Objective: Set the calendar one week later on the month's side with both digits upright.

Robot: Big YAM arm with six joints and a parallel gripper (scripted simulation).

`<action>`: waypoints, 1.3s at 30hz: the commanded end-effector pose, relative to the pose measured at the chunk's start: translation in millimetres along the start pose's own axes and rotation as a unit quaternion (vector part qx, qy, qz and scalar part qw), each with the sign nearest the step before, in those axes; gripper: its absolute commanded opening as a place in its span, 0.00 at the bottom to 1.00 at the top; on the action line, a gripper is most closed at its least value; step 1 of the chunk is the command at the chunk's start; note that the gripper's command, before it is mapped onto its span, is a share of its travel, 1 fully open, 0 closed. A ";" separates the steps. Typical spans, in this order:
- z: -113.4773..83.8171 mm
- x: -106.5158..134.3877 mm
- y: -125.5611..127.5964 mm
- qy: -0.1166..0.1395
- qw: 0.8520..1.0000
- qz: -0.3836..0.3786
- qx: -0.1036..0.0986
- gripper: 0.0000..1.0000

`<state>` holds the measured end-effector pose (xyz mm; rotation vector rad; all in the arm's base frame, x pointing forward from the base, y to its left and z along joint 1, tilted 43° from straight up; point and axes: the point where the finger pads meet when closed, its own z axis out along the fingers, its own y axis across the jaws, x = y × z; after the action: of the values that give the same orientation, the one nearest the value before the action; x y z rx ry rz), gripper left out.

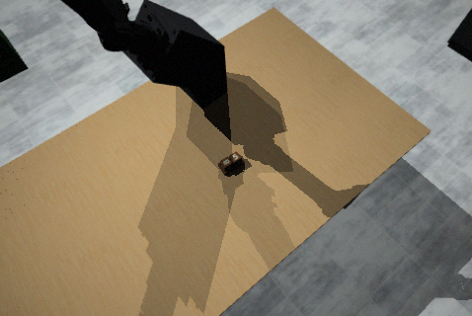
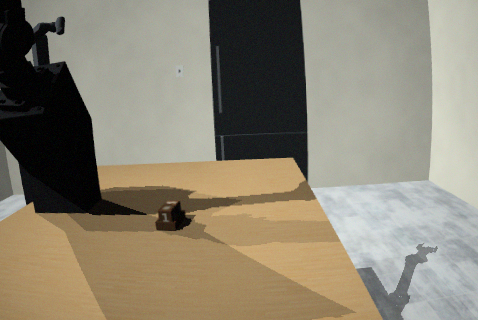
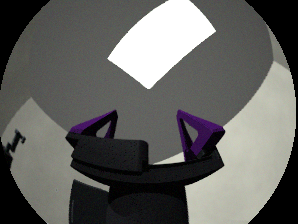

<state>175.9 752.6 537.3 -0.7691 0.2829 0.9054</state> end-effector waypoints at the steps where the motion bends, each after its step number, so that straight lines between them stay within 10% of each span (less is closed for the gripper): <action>1: 2.8 -4.5 -0.5 -0.004 1.000 0.000 0.001 1.00; 17: 2.8 -4.5 -0.5 -0.004 1.000 0.000 0.001 1.00; 19: 23.5 -33.5 -14.9 -0.027 1.000 -0.008 0.011 1.00; 24: -37.0 68.6 -26.4 0.097 0.995 -0.030 0.013 1.00; 32: -126.4 168.9 -68.3 0.259 0.962 -0.075 0.029 1.00; 34: -126.4 168.9 -68.3 0.259 0.962 -0.075 0.029 1.00; 39: -227.2 228.7 -119.9 0.406 0.905 -0.121 0.043 1.00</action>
<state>405.7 704.8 331.9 -0.9884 0.8880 0.4032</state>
